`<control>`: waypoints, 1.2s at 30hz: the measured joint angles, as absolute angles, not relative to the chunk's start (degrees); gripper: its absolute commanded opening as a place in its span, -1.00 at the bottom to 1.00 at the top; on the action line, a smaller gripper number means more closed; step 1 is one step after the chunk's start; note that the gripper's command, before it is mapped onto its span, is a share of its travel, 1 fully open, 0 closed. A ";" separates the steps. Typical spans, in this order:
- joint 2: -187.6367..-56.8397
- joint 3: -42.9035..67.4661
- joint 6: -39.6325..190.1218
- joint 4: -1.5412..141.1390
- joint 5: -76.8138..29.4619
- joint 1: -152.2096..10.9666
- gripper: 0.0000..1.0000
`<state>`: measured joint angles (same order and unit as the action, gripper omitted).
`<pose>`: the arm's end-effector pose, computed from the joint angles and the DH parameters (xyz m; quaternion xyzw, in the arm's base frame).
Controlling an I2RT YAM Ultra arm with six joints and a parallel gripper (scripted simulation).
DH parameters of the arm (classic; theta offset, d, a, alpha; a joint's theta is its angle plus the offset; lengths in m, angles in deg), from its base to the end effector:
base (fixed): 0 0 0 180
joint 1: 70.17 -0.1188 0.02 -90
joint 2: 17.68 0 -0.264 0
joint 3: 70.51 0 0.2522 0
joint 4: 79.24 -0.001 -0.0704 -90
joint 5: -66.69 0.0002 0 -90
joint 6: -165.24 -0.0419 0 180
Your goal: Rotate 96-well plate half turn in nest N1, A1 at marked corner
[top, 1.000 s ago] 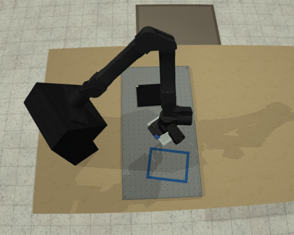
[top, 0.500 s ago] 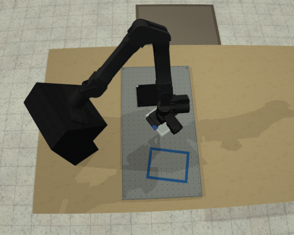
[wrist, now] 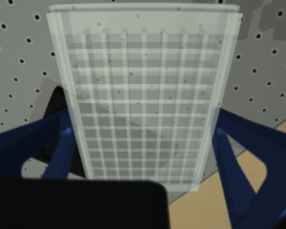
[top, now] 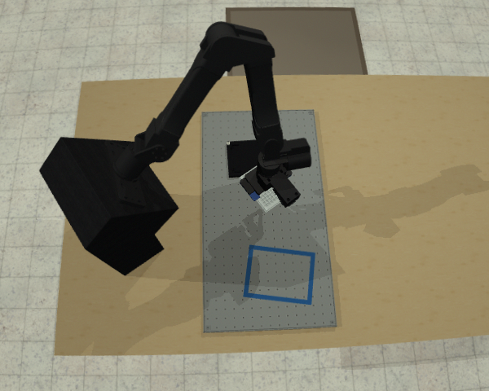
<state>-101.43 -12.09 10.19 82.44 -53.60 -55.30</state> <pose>0.2920 -0.0546 0.1996 0.4911 0.7462 0.3786 0.2422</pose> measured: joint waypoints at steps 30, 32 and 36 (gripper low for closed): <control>-93.21 -12.17 -2.34 79.73 -40.77 -72.56 -1.00; -92.82 -11.91 -3.23 79.47 -39.74 -74.01 -1.00; -92.27 -11.30 -5.05 78.82 -37.57 -76.85 -1.00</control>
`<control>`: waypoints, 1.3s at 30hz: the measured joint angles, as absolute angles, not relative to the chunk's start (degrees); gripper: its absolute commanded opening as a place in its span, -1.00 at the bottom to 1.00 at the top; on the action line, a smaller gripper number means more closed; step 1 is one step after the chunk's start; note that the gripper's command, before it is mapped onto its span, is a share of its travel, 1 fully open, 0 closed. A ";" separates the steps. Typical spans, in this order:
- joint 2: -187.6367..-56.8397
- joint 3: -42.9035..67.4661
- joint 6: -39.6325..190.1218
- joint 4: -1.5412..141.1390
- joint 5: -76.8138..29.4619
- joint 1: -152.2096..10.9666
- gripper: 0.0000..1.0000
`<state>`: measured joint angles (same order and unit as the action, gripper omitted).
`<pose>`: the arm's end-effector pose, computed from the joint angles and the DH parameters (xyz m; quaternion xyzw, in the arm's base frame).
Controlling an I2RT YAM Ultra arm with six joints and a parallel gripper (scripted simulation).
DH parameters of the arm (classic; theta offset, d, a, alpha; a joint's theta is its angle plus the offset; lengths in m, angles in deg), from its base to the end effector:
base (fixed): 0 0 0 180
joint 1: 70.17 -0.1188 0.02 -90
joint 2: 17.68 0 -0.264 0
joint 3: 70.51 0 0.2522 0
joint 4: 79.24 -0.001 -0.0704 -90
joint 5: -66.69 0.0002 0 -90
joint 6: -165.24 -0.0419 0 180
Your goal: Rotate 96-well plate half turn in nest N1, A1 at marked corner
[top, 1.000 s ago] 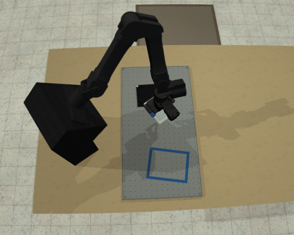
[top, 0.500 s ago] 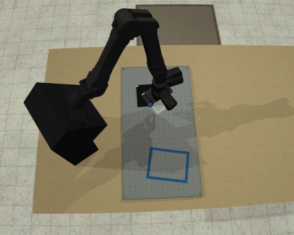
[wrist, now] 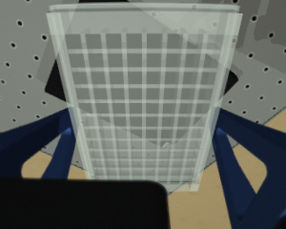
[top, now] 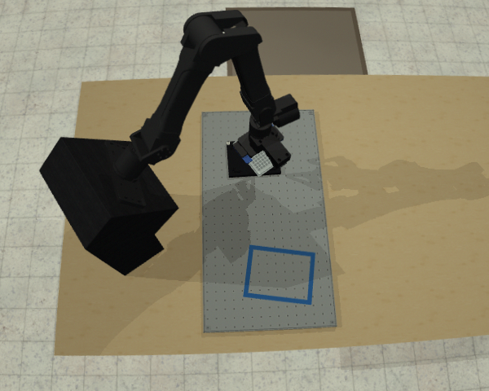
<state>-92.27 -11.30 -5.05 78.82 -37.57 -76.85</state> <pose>0.2780 0.0440 0.2390 0.4886 0.7450 0.3837 0.2429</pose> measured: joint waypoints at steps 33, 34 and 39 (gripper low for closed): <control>-91.79 -9.31 -10.45 76.50 -30.73 -83.65 -1.00; -91.79 -9.31 -10.45 76.50 -30.73 -83.65 -1.00; -91.79 -9.31 -10.45 76.50 -30.71 -83.65 -1.00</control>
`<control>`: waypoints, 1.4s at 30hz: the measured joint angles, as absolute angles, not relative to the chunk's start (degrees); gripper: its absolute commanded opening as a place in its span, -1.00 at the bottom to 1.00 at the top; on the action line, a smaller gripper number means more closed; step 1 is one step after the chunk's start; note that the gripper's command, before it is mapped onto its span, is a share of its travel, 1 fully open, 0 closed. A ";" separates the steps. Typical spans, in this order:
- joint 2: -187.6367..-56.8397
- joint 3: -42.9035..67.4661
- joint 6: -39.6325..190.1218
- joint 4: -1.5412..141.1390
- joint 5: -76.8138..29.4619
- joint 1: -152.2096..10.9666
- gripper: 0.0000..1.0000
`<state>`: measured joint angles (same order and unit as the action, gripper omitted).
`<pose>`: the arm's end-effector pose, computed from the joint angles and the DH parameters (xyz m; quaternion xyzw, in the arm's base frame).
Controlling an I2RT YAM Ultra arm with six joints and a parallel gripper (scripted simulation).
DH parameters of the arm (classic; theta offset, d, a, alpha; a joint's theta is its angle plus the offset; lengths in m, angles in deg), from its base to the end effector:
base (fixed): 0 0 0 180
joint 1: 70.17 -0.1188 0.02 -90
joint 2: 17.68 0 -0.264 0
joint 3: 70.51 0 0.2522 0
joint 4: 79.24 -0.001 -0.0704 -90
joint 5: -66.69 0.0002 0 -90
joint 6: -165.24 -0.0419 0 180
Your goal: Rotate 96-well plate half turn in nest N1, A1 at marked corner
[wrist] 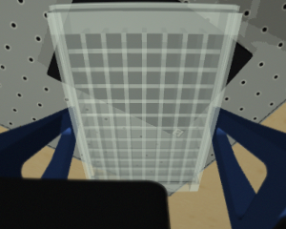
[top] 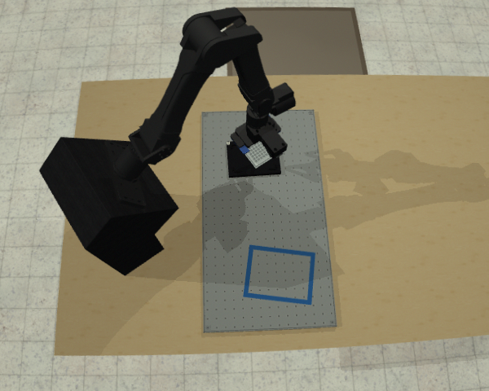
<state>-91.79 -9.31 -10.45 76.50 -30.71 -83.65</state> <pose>0.2734 0.0721 0.2486 0.5034 0.7390 0.3755 0.2438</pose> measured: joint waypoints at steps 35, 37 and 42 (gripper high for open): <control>-91.72 -9.38 2.65 76.43 -30.69 -83.60 -1.00; -91.72 -9.44 5.73 76.39 -30.69 -83.60 -1.00; -91.72 -9.44 14.43 76.39 -30.69 -83.60 -1.00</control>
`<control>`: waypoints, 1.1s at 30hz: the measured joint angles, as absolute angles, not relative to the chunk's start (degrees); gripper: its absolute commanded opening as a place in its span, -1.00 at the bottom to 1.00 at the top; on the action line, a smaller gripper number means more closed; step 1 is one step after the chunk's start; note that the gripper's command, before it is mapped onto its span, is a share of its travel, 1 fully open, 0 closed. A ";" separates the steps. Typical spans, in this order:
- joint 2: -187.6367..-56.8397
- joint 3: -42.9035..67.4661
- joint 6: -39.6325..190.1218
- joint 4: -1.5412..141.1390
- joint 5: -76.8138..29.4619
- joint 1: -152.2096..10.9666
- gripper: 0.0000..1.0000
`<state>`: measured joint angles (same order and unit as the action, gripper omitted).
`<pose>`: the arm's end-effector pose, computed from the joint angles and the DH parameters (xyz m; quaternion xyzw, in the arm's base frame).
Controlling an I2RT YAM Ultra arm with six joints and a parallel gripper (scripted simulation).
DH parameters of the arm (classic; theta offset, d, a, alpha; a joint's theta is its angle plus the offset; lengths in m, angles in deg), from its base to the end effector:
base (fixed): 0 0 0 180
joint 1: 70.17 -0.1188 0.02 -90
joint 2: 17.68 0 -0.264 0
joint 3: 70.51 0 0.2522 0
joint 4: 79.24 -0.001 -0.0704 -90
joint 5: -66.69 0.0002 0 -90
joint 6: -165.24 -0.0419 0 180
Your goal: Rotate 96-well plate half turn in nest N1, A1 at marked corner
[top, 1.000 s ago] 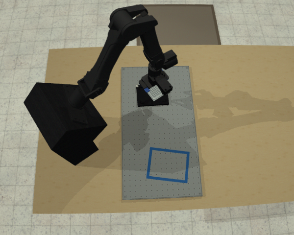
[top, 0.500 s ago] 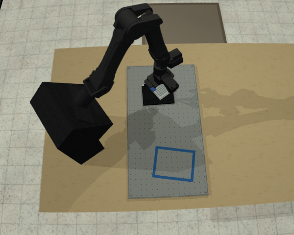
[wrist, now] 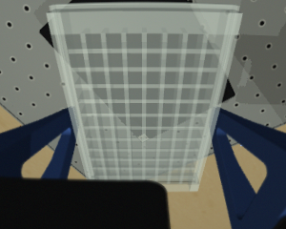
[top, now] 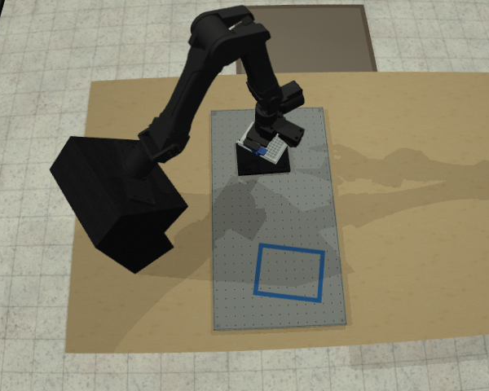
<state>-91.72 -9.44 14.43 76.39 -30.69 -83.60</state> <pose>0.2729 0.0717 0.2480 0.3332 0.8305 0.3131 0.3181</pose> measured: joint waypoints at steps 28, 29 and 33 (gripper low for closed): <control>-91.68 -9.53 48.76 76.35 -30.62 -83.58 -1.00; -91.68 -9.53 48.87 76.35 -30.62 -83.58 -1.00; -91.68 -9.53 49.14 76.35 -30.62 -83.58 -1.00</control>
<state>-91.68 -9.53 49.14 76.35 -30.62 -83.58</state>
